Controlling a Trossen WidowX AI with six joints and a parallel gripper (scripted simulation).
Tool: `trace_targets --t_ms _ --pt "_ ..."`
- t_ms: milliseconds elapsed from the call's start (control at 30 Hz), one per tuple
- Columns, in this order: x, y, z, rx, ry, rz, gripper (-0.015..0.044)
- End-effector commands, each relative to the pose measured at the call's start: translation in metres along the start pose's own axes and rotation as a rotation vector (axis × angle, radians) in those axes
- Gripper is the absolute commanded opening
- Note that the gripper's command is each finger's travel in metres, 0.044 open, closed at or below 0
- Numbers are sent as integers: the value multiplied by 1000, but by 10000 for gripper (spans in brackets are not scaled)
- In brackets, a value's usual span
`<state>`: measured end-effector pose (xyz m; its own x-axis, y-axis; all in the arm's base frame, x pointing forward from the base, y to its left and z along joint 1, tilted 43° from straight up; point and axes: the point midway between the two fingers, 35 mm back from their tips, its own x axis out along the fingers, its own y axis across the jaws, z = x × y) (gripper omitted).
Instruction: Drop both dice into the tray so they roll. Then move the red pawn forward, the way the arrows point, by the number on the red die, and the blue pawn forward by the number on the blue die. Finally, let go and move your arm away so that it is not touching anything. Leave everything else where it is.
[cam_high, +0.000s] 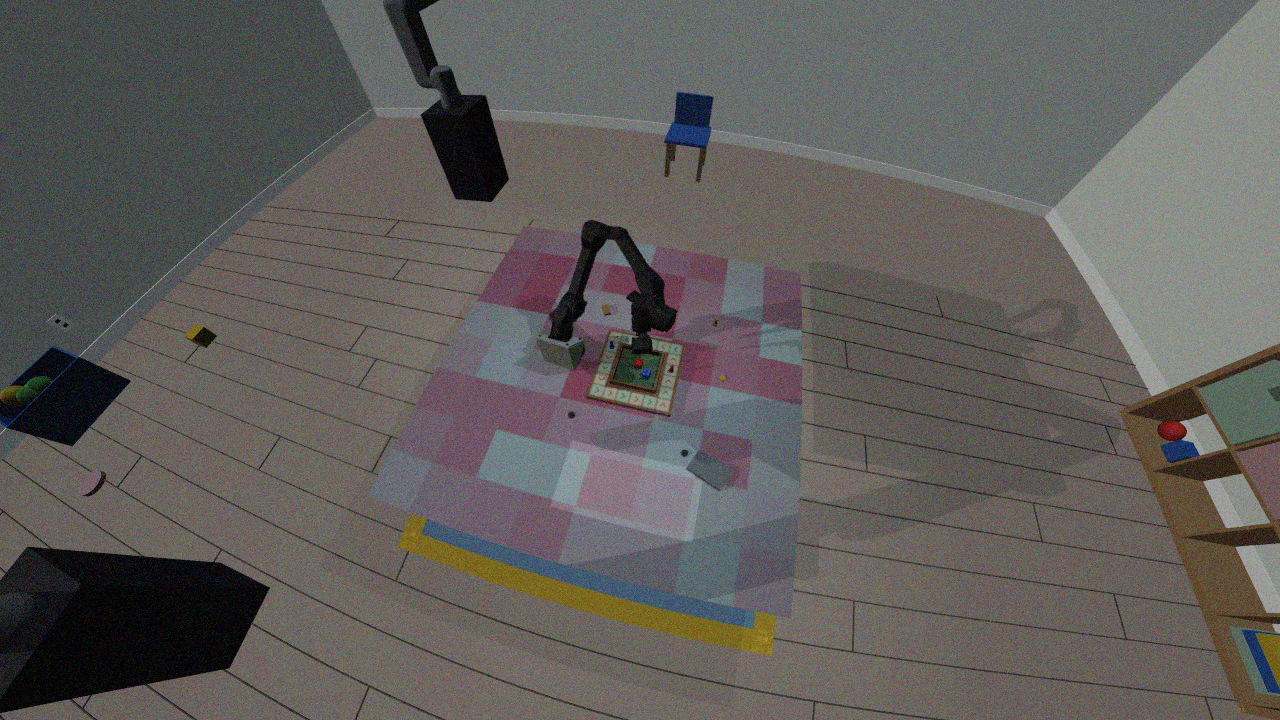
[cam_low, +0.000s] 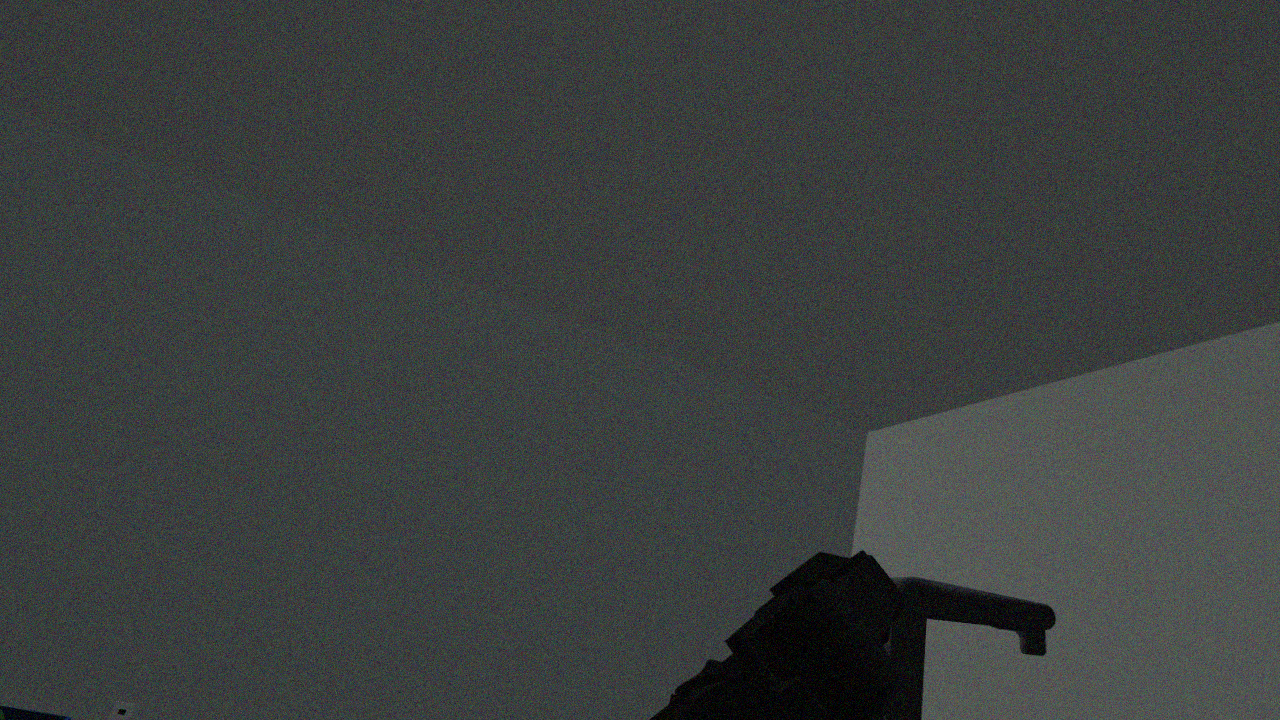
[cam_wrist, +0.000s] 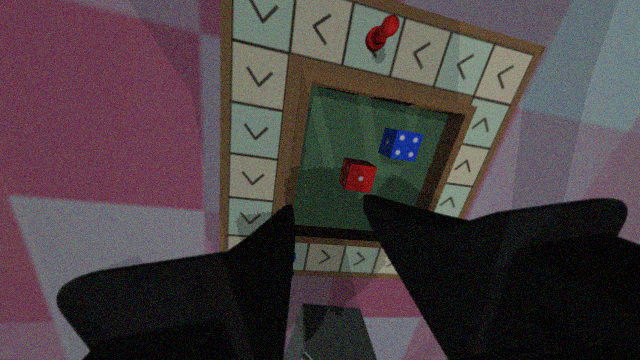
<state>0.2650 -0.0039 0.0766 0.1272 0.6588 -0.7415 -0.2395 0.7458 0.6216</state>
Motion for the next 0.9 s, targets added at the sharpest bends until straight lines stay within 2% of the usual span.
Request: trace_targets --t_ms 0,200,533,867 --pt "7 26 -65 -274 5 6 200" --pt "20 41 -104 -483 -8 11 200" --pt "21 41 -102 -484 -8 11 200" --pt "39 41 -102 -484 -8 10 200"
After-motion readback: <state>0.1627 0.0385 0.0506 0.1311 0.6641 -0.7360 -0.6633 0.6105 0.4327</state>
